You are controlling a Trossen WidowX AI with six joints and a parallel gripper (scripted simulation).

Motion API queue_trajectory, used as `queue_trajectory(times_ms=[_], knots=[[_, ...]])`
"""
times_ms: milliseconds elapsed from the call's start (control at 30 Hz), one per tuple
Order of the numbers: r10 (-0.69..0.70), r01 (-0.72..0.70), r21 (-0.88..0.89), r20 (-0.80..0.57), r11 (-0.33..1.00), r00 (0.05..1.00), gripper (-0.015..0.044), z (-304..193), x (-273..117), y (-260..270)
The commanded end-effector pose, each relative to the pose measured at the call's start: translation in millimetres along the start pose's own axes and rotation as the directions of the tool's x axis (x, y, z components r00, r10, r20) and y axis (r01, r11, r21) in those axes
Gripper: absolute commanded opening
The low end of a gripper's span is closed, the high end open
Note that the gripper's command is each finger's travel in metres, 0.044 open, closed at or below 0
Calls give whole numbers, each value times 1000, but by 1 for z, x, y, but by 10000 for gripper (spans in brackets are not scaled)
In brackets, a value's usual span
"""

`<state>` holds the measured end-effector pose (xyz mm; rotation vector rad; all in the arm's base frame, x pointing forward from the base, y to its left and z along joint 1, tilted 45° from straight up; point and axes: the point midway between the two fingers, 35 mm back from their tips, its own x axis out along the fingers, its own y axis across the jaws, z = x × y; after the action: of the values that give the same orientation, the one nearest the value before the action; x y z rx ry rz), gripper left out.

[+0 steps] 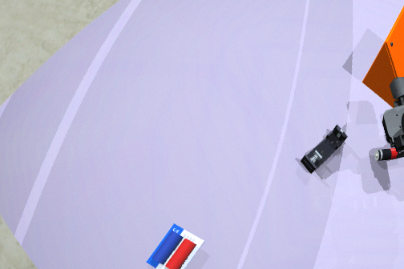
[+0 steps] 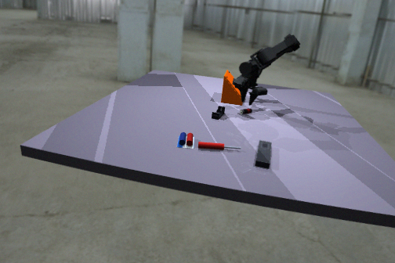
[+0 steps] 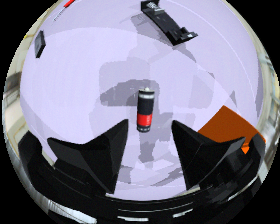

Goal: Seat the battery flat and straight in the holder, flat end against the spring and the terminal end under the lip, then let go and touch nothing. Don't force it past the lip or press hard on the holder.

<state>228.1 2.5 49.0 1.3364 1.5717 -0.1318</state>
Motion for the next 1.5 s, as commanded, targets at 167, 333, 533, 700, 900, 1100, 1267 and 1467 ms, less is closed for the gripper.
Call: queue_trajectory(times_ms=[167, 333, 533, 700, 900, 1100, 1267, 1467], knots=[[17, -16, 45, -29, 999, 999, 233, -1, -1, 3], [17, -16, 46, -28, 999, 999, 233, -1, 7, 3], [17, -15, 46, -27, 999, 999, 233, -1, 17, 4], [17, -16, 46, -27, 999, 999, 233, -1, 25, 4], [17, -16, 45, -28, 999, 999, 233, -2, 35, 4], [19, -17, 45, -30, 999, 999, 233, -3, 44, 4], [19, -18, 45, -30, 999, 999, 207, -3, 48, 4], [19, -18, 45, -30, 999, 999, 108, -3, 48, 4]])
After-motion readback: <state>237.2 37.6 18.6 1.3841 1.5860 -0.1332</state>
